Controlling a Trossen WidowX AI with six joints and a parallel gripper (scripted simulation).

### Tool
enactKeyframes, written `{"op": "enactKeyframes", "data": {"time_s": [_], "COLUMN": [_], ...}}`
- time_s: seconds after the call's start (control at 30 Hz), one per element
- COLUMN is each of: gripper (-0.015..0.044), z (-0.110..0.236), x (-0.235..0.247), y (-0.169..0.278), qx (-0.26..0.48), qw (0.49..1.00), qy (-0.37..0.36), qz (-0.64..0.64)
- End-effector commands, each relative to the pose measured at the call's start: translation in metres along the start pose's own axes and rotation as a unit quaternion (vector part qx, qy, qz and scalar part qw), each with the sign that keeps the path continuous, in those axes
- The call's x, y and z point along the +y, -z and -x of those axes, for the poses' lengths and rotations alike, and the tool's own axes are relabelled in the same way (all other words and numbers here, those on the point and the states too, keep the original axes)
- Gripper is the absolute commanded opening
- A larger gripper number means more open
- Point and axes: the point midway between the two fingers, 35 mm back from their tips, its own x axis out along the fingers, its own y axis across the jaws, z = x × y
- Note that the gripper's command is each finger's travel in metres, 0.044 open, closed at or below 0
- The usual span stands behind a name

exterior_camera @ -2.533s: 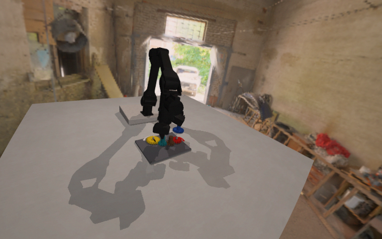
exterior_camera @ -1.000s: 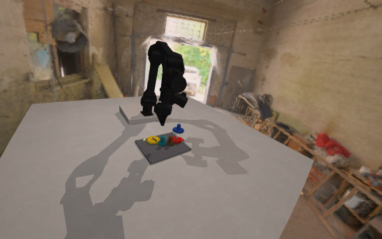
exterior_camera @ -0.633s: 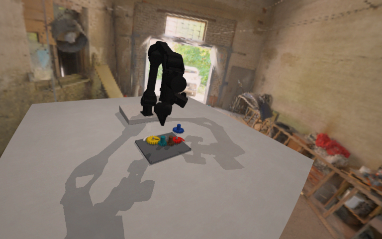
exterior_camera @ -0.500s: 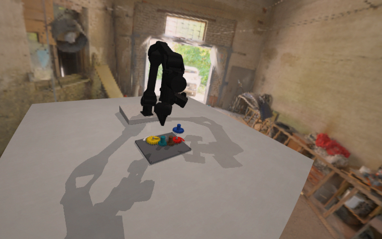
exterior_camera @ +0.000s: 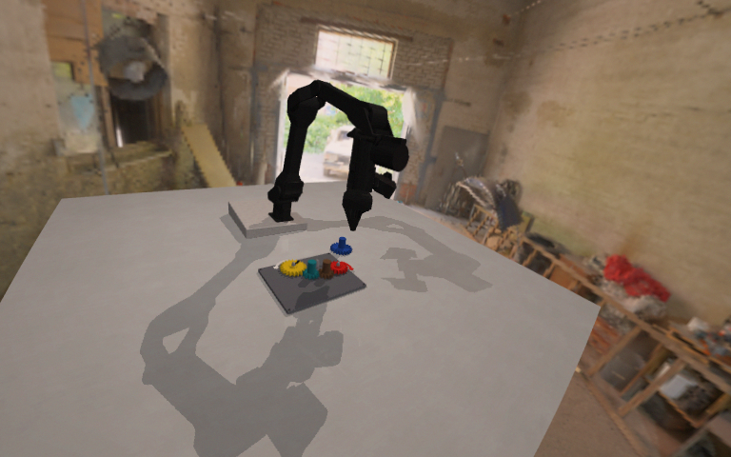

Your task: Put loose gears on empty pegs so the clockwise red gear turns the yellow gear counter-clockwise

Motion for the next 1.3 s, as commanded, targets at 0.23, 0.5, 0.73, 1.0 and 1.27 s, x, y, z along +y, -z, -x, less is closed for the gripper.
{"op": "enactKeyframes", "data": {"time_s": [0.23, 0.5, 0.73, 1.0, 1.27], "gripper": [0.044, 0.044, 0.044, 0.044, 0.044], "z": [0.023, 0.033, 0.033, 0.033, 0.033], "x": [0.143, 0.206, 0.206, 0.206, 0.206], "y": [-0.07, -0.075, -0.075, -0.075, -0.075], "qx": [0.002, 0.005, 0.005, 0.005, 0.005], "qw": [1.0, 1.0, 1.0, 1.0, 1.0], "qy": [-0.008, -0.01, -0.01, -0.01, -0.01], "qz": [0.001, 0.002, 0.002, 0.002, 0.002]}}
